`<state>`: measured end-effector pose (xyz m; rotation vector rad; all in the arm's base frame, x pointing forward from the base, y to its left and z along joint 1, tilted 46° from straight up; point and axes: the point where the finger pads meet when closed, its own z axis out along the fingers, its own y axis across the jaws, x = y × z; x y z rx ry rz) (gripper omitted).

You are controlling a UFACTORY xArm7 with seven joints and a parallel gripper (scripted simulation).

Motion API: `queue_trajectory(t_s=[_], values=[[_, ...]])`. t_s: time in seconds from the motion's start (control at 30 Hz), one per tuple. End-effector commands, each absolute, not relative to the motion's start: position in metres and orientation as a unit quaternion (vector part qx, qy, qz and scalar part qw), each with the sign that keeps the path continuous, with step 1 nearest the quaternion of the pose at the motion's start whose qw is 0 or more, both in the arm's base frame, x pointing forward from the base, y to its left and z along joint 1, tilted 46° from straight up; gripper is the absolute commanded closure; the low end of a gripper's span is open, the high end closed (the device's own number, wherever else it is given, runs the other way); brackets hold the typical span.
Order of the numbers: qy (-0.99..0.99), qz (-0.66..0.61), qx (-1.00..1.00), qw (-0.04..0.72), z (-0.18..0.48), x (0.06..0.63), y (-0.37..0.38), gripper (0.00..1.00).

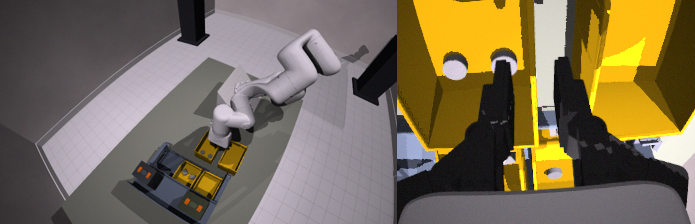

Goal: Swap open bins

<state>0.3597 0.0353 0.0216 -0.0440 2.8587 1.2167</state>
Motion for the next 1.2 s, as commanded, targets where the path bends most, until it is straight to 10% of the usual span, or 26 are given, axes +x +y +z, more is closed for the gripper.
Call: queue_trajectory(t_s=[0.0, 1.17], values=[[0.92, 0.391, -0.013, 0.019, 0.02, 0.361, 0.036, 0.74], [0.92, 0.391, -0.013, 0.019, -0.005, 0.362, 0.062, 0.74]])
